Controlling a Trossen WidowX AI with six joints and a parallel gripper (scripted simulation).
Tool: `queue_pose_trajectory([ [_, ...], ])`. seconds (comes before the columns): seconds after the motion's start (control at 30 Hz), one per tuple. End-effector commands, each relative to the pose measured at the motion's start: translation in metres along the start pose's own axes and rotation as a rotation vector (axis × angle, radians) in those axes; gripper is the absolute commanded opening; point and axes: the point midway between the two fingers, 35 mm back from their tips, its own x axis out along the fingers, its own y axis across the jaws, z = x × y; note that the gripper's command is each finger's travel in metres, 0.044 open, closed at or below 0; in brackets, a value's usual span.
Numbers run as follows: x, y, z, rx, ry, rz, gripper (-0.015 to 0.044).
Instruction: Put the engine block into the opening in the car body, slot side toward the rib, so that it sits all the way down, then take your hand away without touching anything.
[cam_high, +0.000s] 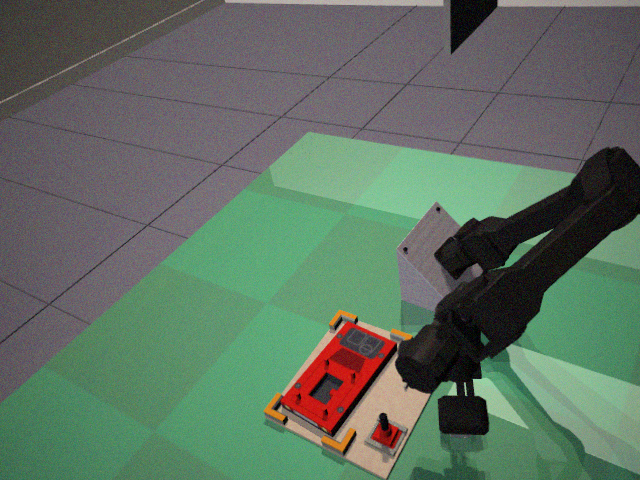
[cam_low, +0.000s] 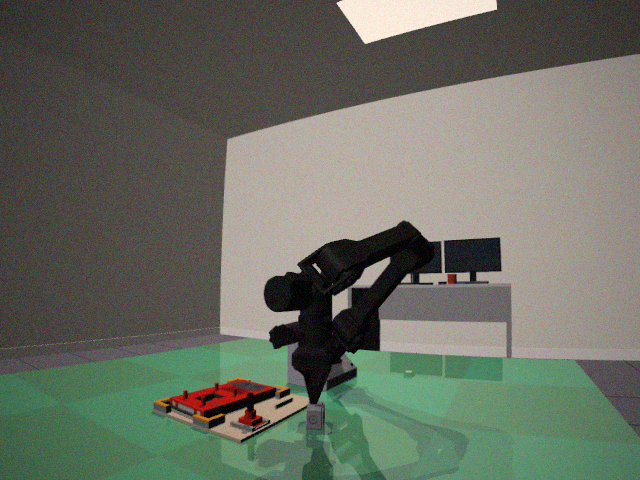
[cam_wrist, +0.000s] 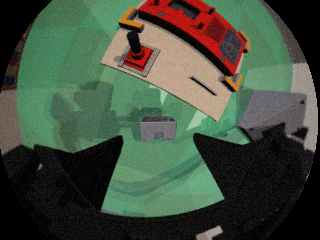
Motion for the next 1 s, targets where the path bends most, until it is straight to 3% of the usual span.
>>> queue_pose_trajectory([
  [0.0, 0.005, -0.001, 0.0, 0.005, 0.002, 0.0, 0.044],
  [0.8, 0.042, -0.001, -0.001, 0.005, 0.004, 0.001, 0.044],
  [0.97, 0.042, -0.001, -0.001, 0.005, 0.004, 0.001, 0.0309],
])
